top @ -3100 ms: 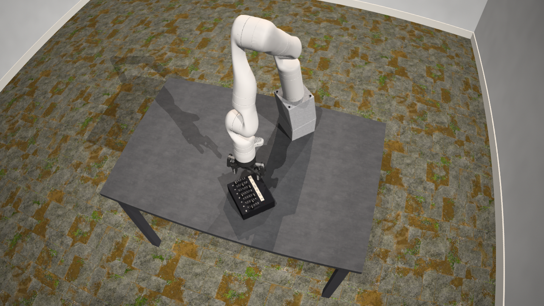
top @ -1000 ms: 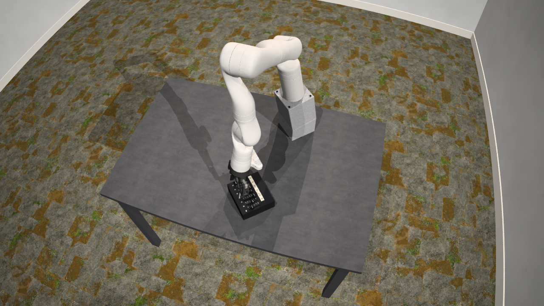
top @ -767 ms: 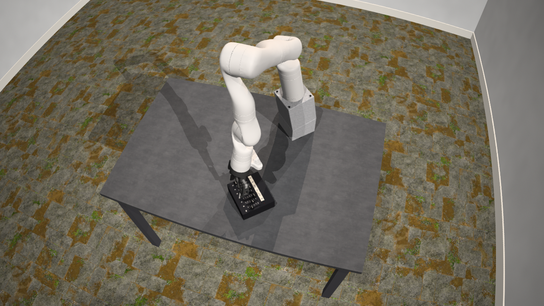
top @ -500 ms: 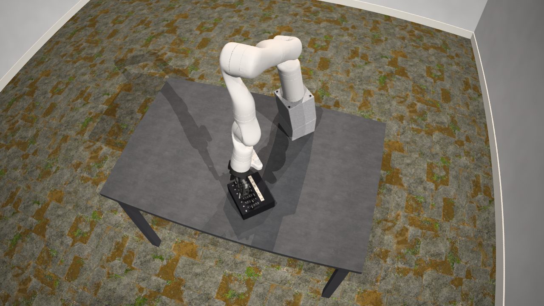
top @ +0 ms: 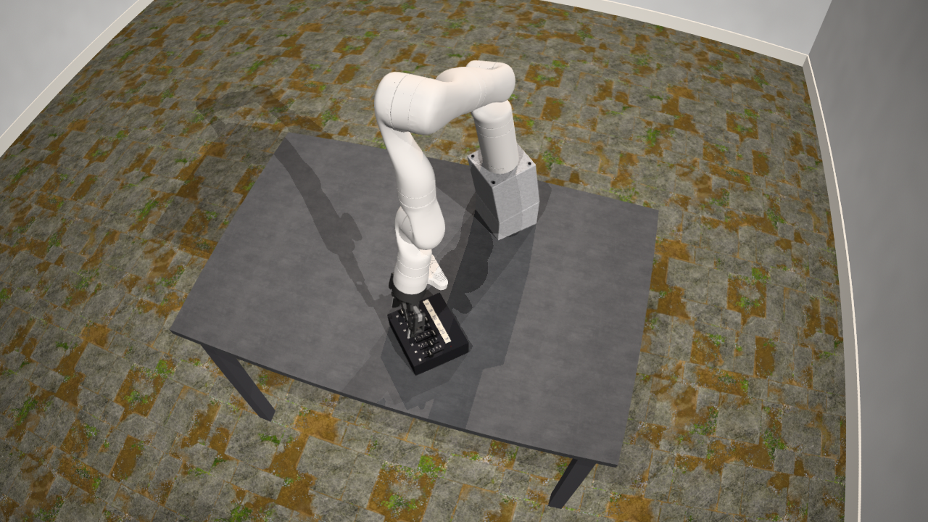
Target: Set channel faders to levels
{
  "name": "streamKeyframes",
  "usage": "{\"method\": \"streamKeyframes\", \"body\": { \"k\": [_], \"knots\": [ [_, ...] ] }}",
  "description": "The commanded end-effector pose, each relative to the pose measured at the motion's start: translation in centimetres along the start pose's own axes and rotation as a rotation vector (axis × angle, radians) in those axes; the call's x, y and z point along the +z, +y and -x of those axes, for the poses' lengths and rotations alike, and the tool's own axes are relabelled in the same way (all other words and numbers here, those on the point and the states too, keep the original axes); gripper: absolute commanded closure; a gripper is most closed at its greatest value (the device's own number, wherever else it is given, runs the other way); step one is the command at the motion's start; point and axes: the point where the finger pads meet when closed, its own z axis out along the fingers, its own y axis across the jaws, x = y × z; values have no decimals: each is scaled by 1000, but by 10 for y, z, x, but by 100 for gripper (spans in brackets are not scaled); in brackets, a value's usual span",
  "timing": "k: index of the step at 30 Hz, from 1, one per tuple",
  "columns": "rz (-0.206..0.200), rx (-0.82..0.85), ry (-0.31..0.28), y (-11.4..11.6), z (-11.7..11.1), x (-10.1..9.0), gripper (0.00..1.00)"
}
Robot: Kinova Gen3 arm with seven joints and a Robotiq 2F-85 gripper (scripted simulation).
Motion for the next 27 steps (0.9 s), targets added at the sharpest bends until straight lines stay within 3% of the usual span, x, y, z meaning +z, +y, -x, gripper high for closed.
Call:
{"method": "streamKeyframes", "body": {
  "k": [1, 27],
  "knots": [
    [1, 0, -1, 0, 1, 0, 0],
    [2, -8, 1, 1, 0, -1, 0]
  ]
}}
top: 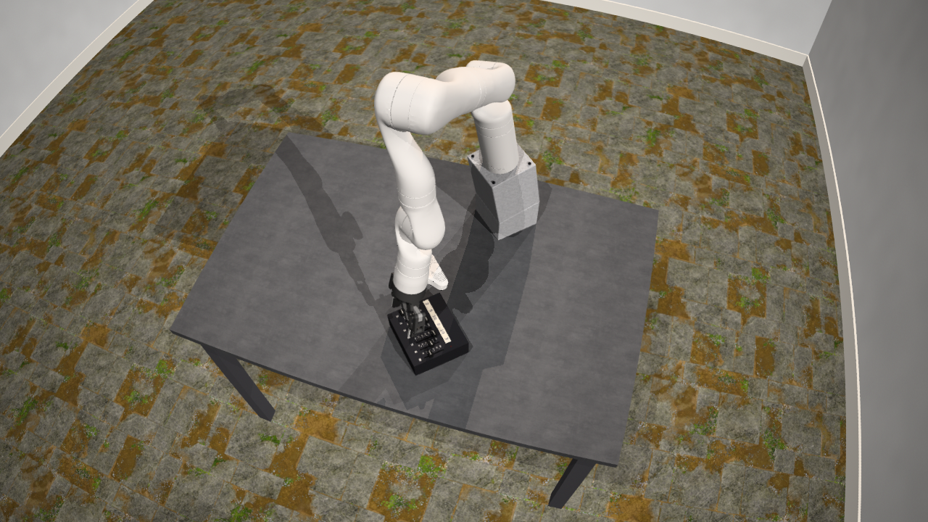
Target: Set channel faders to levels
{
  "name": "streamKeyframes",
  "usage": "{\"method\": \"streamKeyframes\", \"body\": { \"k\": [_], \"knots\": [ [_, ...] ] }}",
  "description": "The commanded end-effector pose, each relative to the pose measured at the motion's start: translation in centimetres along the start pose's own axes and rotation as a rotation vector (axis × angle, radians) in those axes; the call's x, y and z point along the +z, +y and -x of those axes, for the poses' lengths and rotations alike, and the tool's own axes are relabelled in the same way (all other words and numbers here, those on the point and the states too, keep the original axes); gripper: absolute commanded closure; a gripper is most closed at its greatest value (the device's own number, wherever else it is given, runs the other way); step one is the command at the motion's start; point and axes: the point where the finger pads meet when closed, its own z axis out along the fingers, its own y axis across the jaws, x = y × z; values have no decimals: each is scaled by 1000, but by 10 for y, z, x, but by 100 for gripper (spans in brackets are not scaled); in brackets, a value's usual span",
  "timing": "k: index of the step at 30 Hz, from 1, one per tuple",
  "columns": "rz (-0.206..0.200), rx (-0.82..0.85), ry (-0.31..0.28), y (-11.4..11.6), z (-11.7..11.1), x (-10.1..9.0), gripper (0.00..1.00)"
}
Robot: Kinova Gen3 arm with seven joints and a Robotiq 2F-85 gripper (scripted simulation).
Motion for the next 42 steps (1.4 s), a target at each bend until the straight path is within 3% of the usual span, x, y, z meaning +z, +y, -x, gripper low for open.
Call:
{"method": "streamKeyframes", "body": {
  "k": [1, 10, 12, 22, 42],
  "knots": [
    [3, -14, 2, 2, 0, -2, 0],
    [37, -335, 85, 17, -14, -27, 0],
    [37, -335, 85, 17, -14, -27, 0],
    [53, -769, 208, 14, -33, -72, 0],
    [53, -802, 218, 13, -34, -77, 0]
  ]
}}
